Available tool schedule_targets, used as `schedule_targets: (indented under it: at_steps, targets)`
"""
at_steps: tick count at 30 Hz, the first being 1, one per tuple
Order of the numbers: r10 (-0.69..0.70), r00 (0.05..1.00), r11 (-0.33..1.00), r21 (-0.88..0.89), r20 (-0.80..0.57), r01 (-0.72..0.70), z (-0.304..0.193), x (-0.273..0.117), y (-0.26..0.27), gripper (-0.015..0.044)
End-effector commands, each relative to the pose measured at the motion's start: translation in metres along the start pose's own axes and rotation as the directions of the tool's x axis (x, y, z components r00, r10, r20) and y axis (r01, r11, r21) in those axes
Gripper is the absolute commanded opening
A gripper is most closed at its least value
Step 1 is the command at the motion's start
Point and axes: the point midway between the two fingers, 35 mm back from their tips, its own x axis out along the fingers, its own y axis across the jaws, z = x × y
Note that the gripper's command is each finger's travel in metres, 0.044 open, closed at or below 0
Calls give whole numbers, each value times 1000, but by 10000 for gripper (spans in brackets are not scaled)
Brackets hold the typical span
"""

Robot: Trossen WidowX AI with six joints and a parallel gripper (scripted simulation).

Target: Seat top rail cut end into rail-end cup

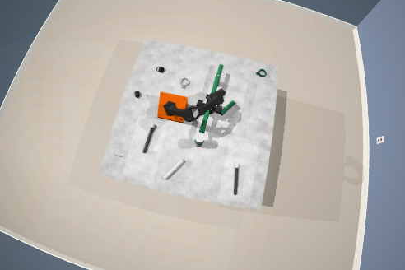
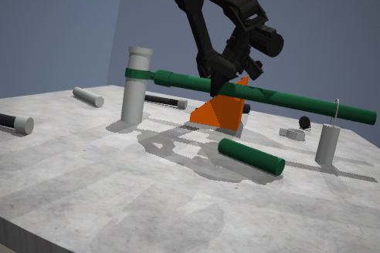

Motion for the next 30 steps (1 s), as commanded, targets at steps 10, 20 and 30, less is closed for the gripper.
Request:
schedule_targets:
  at_steps: [10, 20, 30]
  targets:
    - [0, 1000, 1000, 0, -1, 0, 0, 0, 0, 0]
    - [0, 1000, 1000, 0, -1, 0, -1, 0, 0, 0]
    - [0, 1000, 1000, 0, -1, 0, -5, 1, 0, 0]
